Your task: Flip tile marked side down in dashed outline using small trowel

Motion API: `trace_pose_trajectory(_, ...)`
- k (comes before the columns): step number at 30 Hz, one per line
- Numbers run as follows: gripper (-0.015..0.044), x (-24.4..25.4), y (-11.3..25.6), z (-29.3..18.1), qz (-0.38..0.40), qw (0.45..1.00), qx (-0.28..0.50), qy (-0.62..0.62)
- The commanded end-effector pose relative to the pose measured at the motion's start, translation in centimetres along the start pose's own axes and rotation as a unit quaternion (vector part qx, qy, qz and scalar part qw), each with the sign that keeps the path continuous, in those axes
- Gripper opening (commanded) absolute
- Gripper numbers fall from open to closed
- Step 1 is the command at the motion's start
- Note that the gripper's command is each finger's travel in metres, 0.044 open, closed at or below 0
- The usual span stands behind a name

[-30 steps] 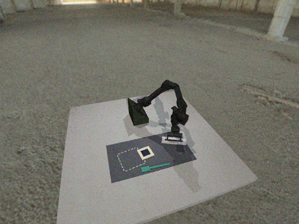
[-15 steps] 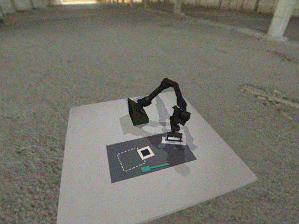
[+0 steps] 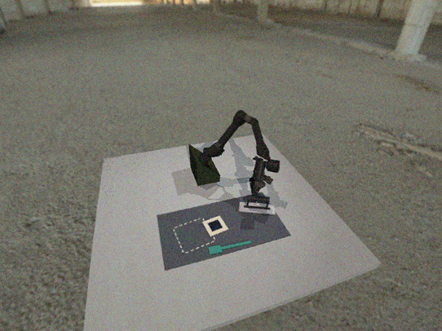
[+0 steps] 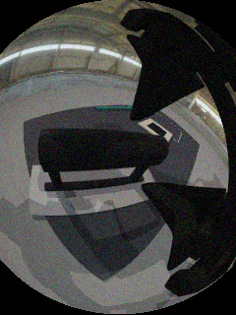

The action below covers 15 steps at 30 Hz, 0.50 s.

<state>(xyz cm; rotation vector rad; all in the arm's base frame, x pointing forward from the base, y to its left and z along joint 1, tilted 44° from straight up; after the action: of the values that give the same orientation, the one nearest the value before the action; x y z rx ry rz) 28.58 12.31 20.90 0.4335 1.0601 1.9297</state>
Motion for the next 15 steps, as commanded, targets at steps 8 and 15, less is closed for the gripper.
trace_pose_trajectory(8, 0.0300, 3.3, 0.9, -1.7, -0.110, 0.989, -0.086, -0.058)
trace_pose_trajectory(15, 0.0300, 3.2, 0.7, -1.6, -0.110, 0.989, -0.086, -0.058)
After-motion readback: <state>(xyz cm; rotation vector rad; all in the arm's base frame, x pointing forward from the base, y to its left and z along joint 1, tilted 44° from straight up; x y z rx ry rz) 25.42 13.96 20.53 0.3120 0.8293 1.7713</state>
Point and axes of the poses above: the point midway between the two fingers, 35 mm back from their tips, its own y axis back along the fingers, its own x axis across the jaws, z = x × y, the point moved 9 cm from there along y, back along the fingers, and after that the axes turned 14 degrees about -y, right-handed, at the moved point
